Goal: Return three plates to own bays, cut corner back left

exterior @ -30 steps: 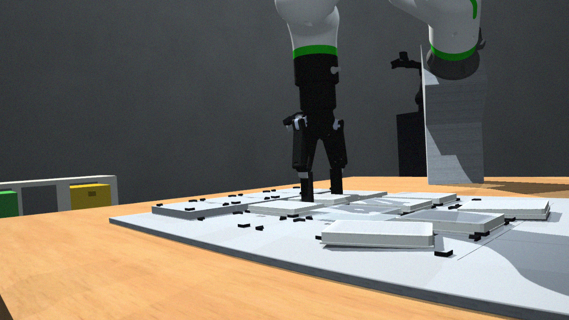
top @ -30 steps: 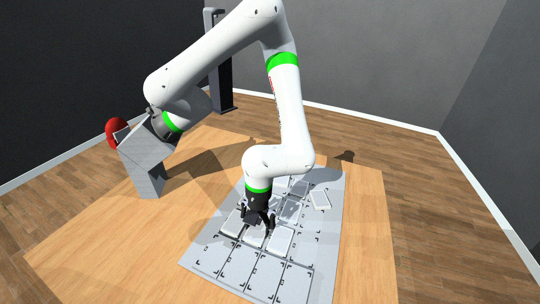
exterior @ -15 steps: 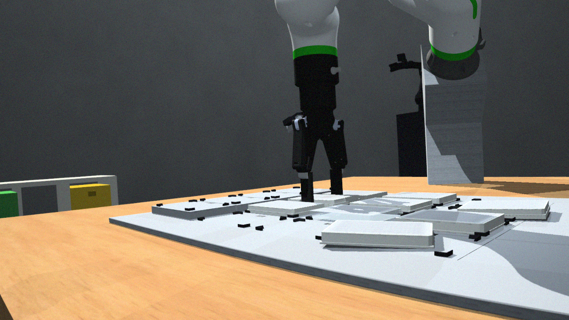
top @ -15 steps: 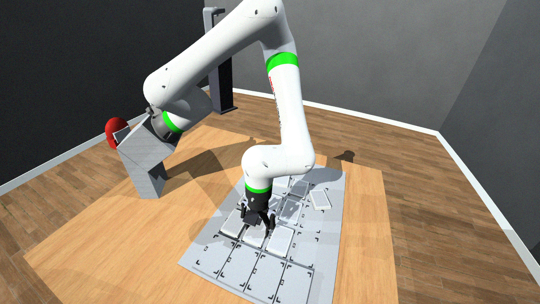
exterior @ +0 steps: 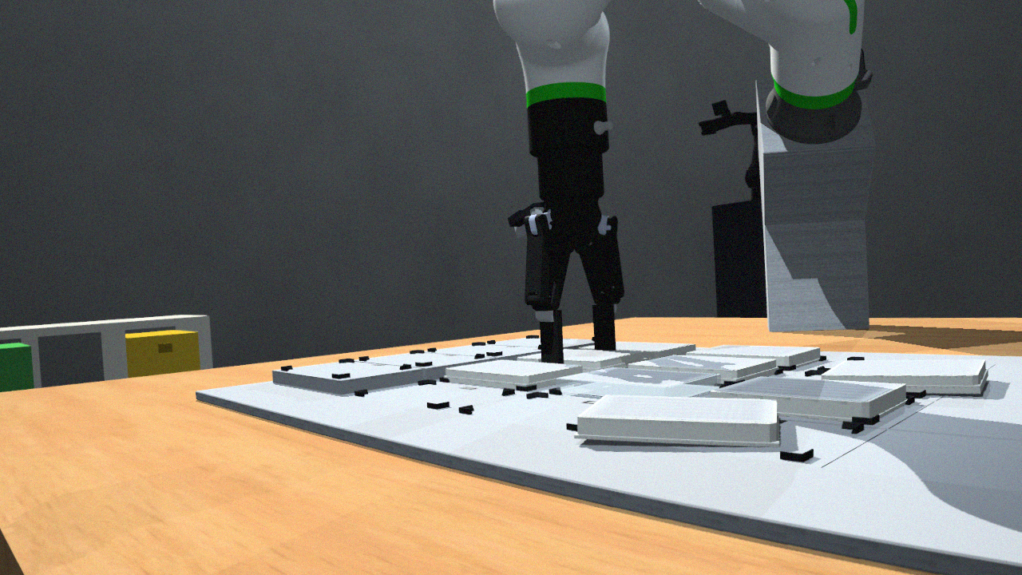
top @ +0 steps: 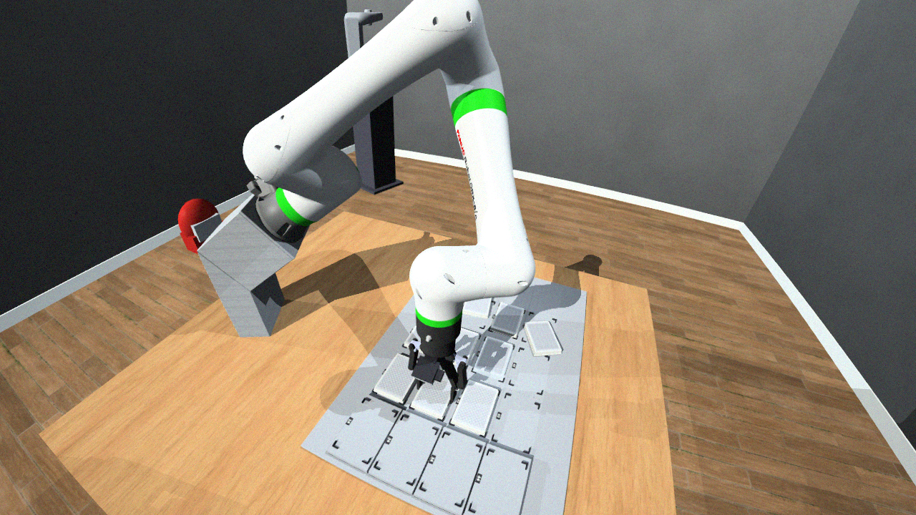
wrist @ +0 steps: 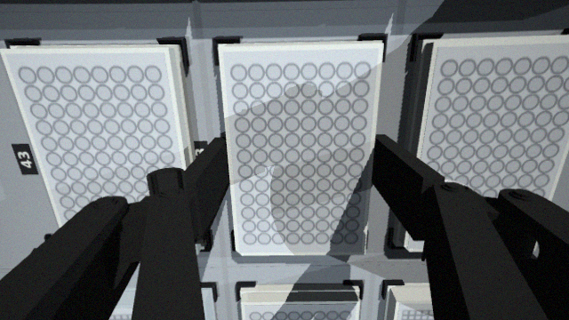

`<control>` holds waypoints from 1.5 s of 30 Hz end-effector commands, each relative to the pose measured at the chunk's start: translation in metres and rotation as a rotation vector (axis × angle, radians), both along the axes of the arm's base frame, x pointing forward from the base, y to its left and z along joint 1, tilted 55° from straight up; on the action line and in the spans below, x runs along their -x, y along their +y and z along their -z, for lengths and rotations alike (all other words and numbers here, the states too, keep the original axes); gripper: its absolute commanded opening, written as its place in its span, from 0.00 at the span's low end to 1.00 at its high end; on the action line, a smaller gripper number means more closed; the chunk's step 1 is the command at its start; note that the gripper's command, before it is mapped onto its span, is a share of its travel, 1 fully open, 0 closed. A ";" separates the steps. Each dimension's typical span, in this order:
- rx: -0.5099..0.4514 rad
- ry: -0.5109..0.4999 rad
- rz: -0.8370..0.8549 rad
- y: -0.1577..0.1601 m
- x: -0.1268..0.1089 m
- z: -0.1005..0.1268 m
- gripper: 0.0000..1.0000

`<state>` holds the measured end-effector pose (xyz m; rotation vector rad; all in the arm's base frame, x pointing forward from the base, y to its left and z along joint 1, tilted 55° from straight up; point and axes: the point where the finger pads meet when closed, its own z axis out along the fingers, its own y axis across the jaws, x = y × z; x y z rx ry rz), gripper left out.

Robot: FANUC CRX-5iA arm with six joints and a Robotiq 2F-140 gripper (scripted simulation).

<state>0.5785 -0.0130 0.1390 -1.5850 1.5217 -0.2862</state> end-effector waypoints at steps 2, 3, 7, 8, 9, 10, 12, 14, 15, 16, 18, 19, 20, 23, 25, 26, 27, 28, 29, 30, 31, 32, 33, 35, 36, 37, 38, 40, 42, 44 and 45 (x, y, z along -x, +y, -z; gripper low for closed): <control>0.001 -0.001 0.001 -0.001 0.000 0.000 0.10; 0.001 -0.001 0.001 -0.001 0.000 0.000 0.10; 0.001 -0.001 0.001 -0.001 0.000 0.000 0.10; 0.001 -0.001 0.001 -0.001 0.000 0.000 0.10; 0.001 -0.001 0.001 0.000 0.000 0.000 0.10; 0.001 -0.001 0.001 0.000 0.000 0.000 0.10; 0.001 -0.001 0.001 0.000 -0.001 0.000 0.10; 0.001 -0.001 0.001 0.000 -0.001 0.000 0.10; 0.001 -0.001 0.001 0.000 -0.001 0.000 0.10; 0.001 -0.001 0.001 0.000 -0.001 0.000 0.10; 0.001 -0.001 0.001 0.000 -0.001 0.000 0.10; 0.001 -0.001 0.001 0.000 -0.001 0.000 0.70; 0.001 -0.001 0.001 0.000 -0.001 0.000 0.70; 0.001 -0.001 0.001 0.000 -0.001 0.000 0.70; 0.001 -0.001 0.001 0.000 -0.001 0.000 0.70; 0.001 -0.001 0.001 0.000 -0.001 0.000 0.70; 0.001 -0.001 0.001 0.000 -0.001 0.000 0.70; 0.001 -0.001 0.001 0.000 -0.001 0.000 0.70; 0.001 -0.001 0.001 0.000 -0.001 0.000 0.70; 0.001 -0.001 0.001 0.000 -0.001 0.000 0.70; 0.001 -0.001 0.001 0.000 -0.001 0.000 0.70; 0.001 -0.001 0.001 0.000 -0.001 0.000 0.70; 0.001 -0.001 0.001 0.000 -0.001 0.000 0.70; 0.001 -0.001 0.001 0.000 -0.001 0.000 0.70; 0.001 -0.001 0.001 0.000 -0.001 0.000 0.70; 0.001 -0.001 0.001 0.000 -0.001 0.000 0.70; 0.001 -0.001 0.001 0.000 -0.001 0.000 0.70; 0.001 -0.001 0.001 0.000 -0.001 0.000 0.70; 0.001 -0.001 0.001 0.000 -0.001 0.000 0.70; 0.001 -0.001 0.001 0.000 -0.001 0.000 0.70; 0.001 -0.001 0.001 0.000 -0.001 0.000 0.70</control>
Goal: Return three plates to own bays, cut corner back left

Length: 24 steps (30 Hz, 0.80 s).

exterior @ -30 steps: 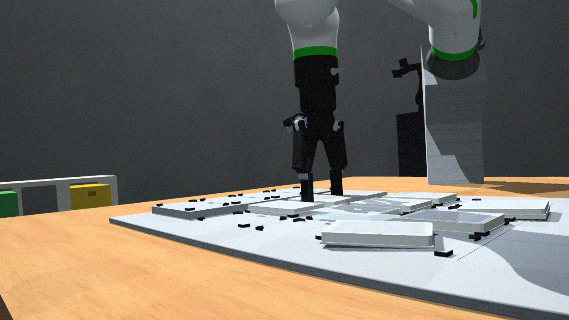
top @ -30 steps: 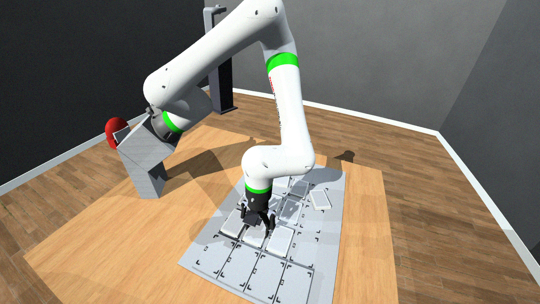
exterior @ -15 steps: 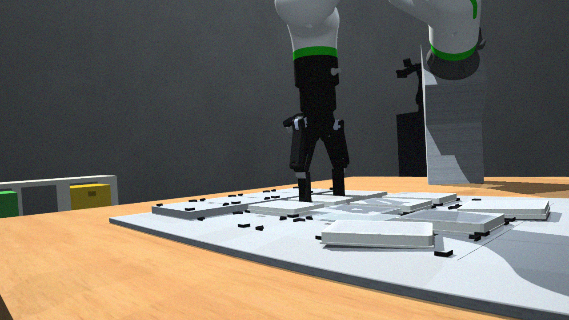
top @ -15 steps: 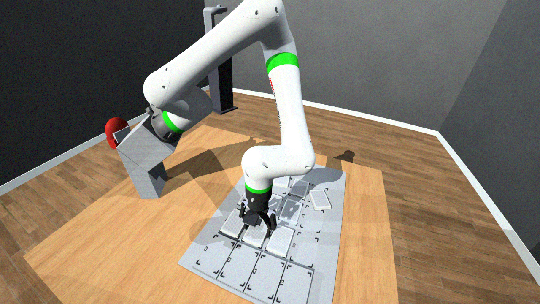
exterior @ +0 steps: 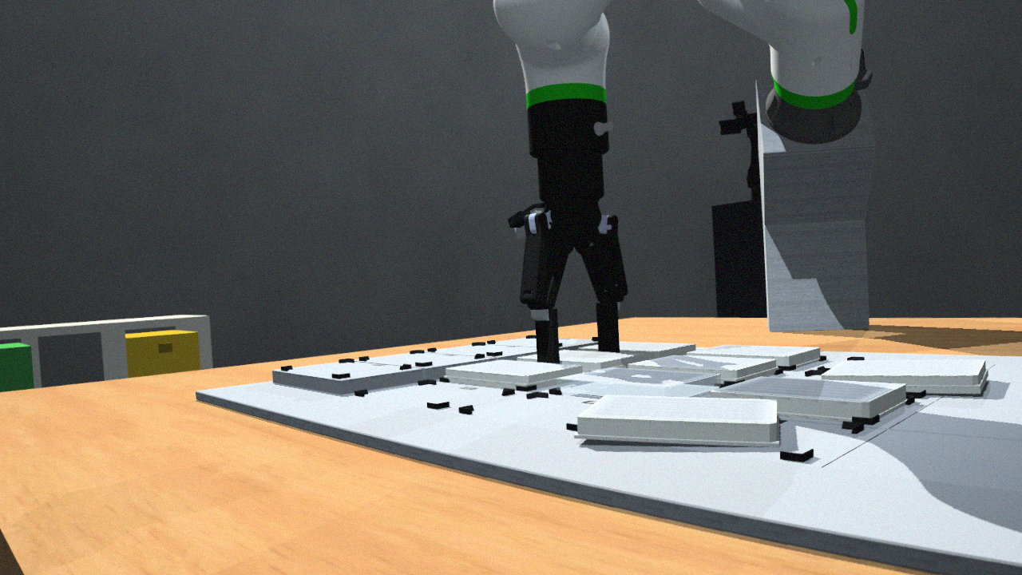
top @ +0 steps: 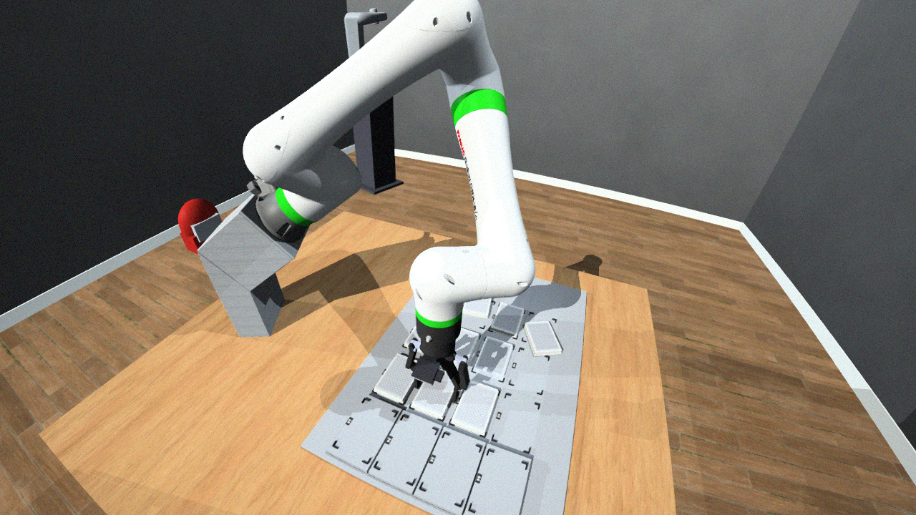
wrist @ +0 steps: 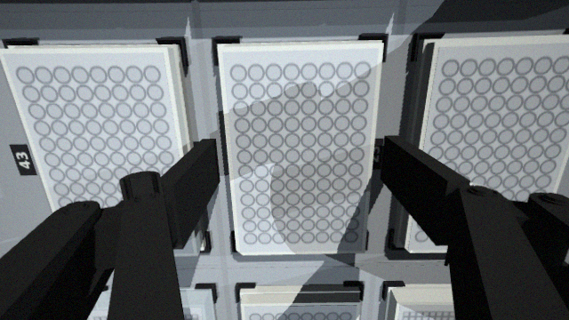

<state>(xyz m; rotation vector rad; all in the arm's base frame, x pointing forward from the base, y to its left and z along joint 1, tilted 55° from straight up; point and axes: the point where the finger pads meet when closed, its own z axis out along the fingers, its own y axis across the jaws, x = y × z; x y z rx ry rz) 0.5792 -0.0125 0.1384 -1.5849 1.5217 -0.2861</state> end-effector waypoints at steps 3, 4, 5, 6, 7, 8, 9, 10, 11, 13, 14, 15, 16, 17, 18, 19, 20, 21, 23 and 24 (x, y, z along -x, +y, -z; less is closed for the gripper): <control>0.001 -0.001 0.001 -0.002 0.002 -0.002 0.70; 0.001 -0.001 0.001 -0.002 0.003 -0.003 0.70; 0.001 -0.001 0.001 -0.003 0.004 -0.004 0.70; 0.001 -0.001 0.001 -0.004 0.005 -0.004 0.70; 0.001 -0.001 0.001 -0.004 0.006 -0.005 0.70; 0.001 -0.001 0.001 -0.005 0.006 -0.006 0.70; 0.001 -0.001 0.001 -0.005 0.007 -0.007 0.70; 0.001 -0.001 0.001 -0.006 0.008 -0.007 0.70; 0.001 -0.001 0.001 -0.006 0.008 -0.007 0.70; 0.001 -0.001 0.001 -0.006 0.009 -0.008 0.70; 0.001 -0.001 0.001 -0.007 0.010 -0.009 0.70; 0.001 -0.001 0.001 -0.008 0.011 -0.010 0.70; 0.001 -0.001 0.001 -0.008 0.012 -0.011 0.70; 0.001 -0.001 0.001 -0.009 0.013 -0.011 0.70; 0.001 -0.001 0.001 -0.009 0.014 -0.012 0.70; 0.001 -0.001 0.001 -0.010 0.015 -0.013 0.70; 0.001 -0.001 0.001 -0.010 0.016 -0.014 0.70; 0.001 -0.001 0.001 -0.011 0.017 -0.014 0.70; 0.001 -0.001 0.001 -0.012 0.019 -0.016 0.70; 0.001 -0.001 0.001 -0.013 0.019 -0.017 0.70</control>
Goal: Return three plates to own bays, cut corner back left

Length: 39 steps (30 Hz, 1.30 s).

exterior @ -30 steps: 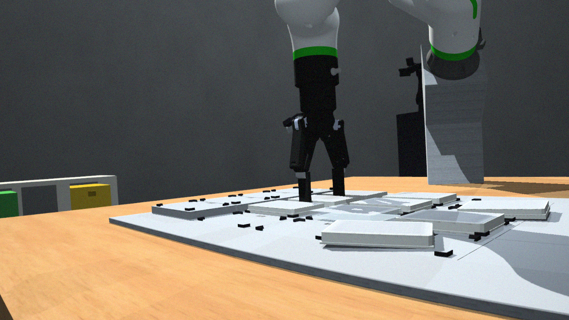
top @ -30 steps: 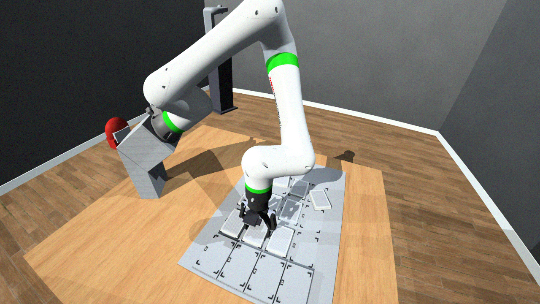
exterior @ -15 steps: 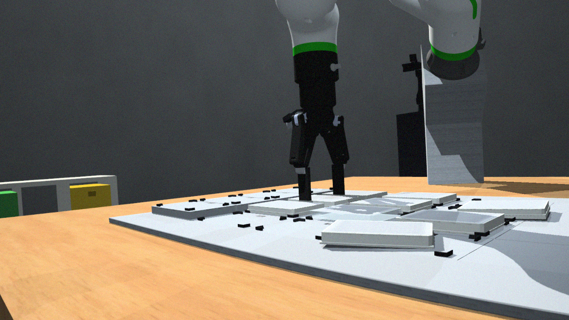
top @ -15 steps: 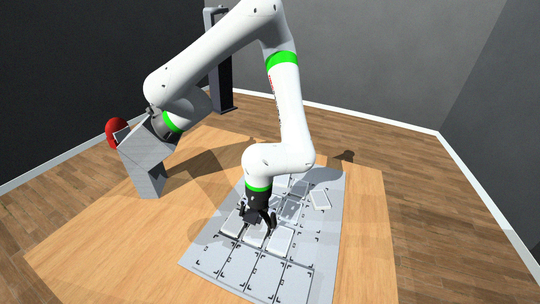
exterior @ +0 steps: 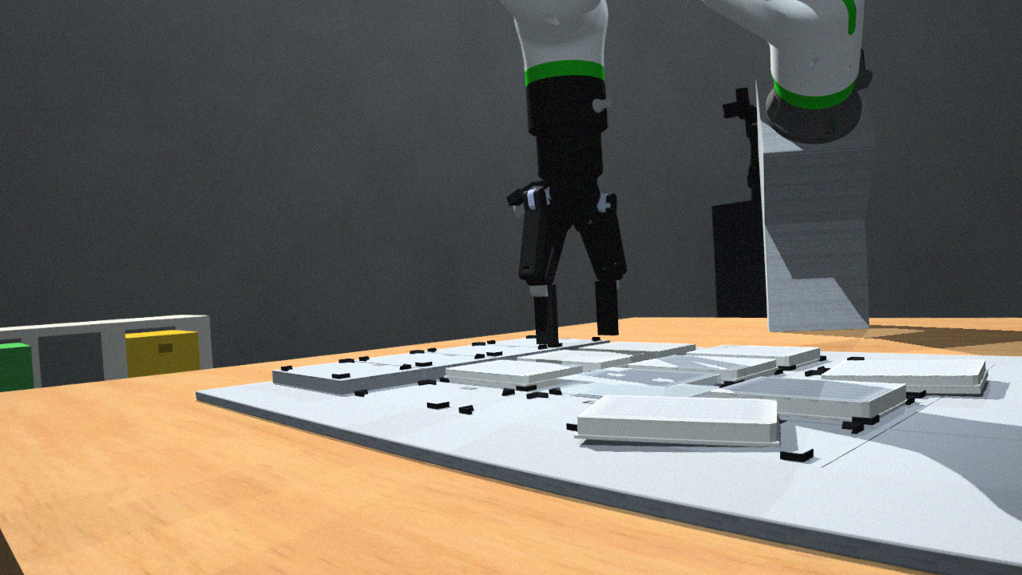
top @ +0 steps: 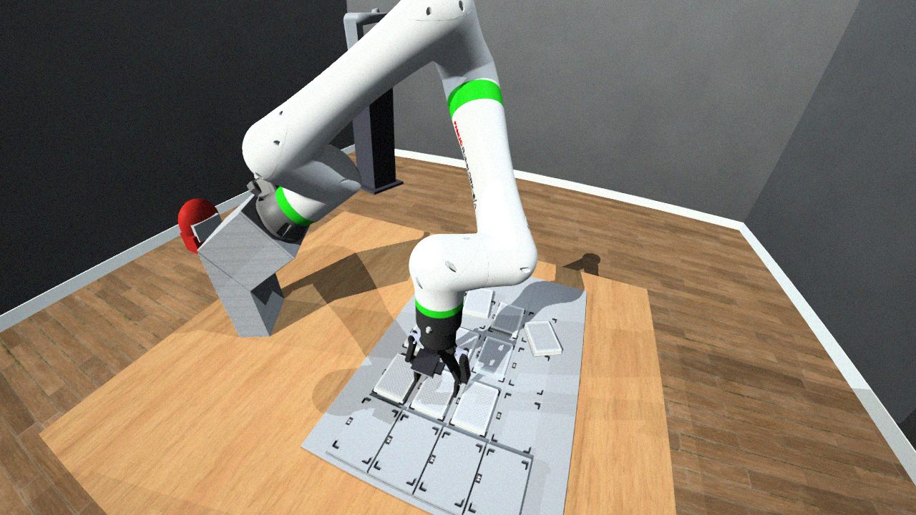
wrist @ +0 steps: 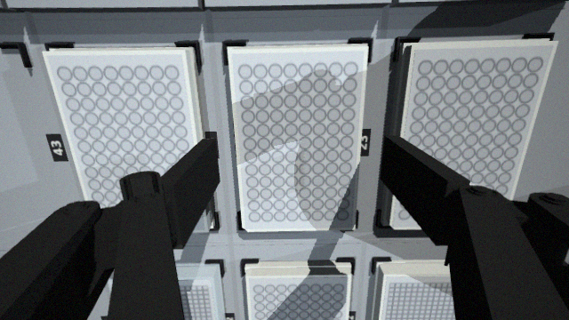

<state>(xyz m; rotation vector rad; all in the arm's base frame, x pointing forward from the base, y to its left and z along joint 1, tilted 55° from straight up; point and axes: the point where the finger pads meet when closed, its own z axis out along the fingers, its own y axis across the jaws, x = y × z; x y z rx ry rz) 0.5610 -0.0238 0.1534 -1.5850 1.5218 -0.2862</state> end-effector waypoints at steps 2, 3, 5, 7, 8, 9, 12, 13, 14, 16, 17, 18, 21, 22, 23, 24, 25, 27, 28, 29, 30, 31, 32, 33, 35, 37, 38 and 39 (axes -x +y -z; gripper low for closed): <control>0.001 -0.001 0.001 -0.003 0.003 -0.003 0.70; 0.001 -0.001 0.001 -0.003 0.004 -0.004 0.70; 0.001 -0.001 0.001 -0.003 0.004 -0.004 0.70; 0.001 -0.001 0.001 -0.004 0.006 -0.005 0.70; 0.001 -0.001 0.001 -0.005 0.007 -0.006 0.70; 0.001 -0.001 0.001 -0.005 0.008 -0.007 0.70; 0.001 -0.001 0.001 -0.007 0.010 -0.009 0.70; 0.001 -0.001 0.001 -0.007 0.010 -0.009 0.70; 0.001 -0.001 0.001 -0.007 0.010 -0.009 0.70; 0.001 -0.001 0.001 -0.007 0.010 -0.009 0.70; 0.001 -0.001 0.001 -0.007 0.010 -0.009 0.70; 0.001 -0.001 0.001 -0.007 0.010 -0.009 0.70; 0.001 -0.001 0.001 -0.007 0.010 -0.009 0.70; 0.001 -0.001 0.001 -0.007 0.010 -0.009 0.70; 0.001 -0.001 0.001 -0.007 0.010 -0.009 0.70; 0.024 -0.015 -0.018 -0.004 0.009 -0.012 0.70; 0.047 -0.030 -0.038 -0.002 0.008 -0.015 0.70; 0.094 -0.058 -0.076 0.003 0.006 -0.021 0.70; 0.117 -0.073 -0.095 0.006 0.005 -0.024 0.70; 0.140 -0.087 -0.114 0.008 0.004 -0.027 0.70; 0.164 -0.101 -0.133 0.011 0.003 -0.030 0.70; 0.187 -0.115 -0.152 0.013 0.002 -0.033 0.70; 0.210 -0.130 -0.172 0.015 0.001 -0.036 0.70; 0.233 -0.144 -0.191 0.018 0.000 -0.039 0.70; 0.280 -0.173 -0.229 0.023 -0.002 -0.045 0.70; 0.326 -0.201 -0.267 0.028 -0.004 -0.051 0.70; 0.326 -0.201 -0.267 0.028 -0.004 -0.051 0.70; 0.326 -0.201 -0.267 0.028 -0.004 -0.051 0.70</control>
